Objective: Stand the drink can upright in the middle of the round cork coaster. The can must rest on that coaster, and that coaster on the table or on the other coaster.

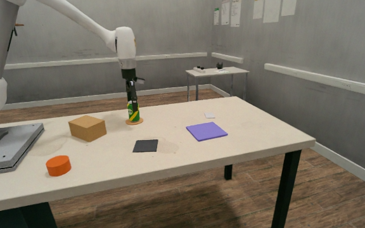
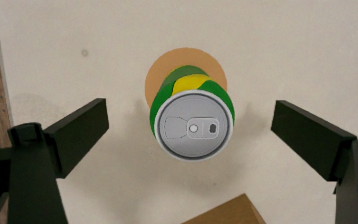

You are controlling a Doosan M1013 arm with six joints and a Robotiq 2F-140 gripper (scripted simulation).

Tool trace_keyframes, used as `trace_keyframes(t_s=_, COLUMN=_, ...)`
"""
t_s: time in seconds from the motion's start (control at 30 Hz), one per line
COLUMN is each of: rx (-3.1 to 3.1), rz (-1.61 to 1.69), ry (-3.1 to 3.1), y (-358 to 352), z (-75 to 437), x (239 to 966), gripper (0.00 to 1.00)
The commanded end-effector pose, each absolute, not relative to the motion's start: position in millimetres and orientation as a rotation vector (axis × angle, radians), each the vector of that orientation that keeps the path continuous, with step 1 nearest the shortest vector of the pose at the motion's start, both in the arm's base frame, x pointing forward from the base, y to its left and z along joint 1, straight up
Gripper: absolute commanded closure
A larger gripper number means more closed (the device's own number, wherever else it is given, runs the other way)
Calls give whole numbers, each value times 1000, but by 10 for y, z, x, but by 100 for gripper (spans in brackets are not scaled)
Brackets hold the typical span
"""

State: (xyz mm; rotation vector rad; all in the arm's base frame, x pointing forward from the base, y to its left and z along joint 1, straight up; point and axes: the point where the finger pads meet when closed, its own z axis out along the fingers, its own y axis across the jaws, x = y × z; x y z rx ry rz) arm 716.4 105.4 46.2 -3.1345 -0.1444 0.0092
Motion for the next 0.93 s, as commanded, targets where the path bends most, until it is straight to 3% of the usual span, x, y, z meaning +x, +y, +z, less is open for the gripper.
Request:
trace_keyframes(t_s=0.0, rx=-3131, rz=5, ry=-128, y=1081, z=433, x=7172, gripper=0)
trace_keyframes(t_s=0.1, rx=-3131, rz=5, ry=-128, y=1081, z=456, x=7173, gripper=0)
trace_keyframes(t_s=0.33, rx=-3131, rz=3, ry=-128, y=1067, z=1478, x=7164, gripper=0)
trace_keyframes(t_s=0.9, rx=-3131, rz=8, ry=-128, y=1066, z=1473, x=7149, gripper=0)
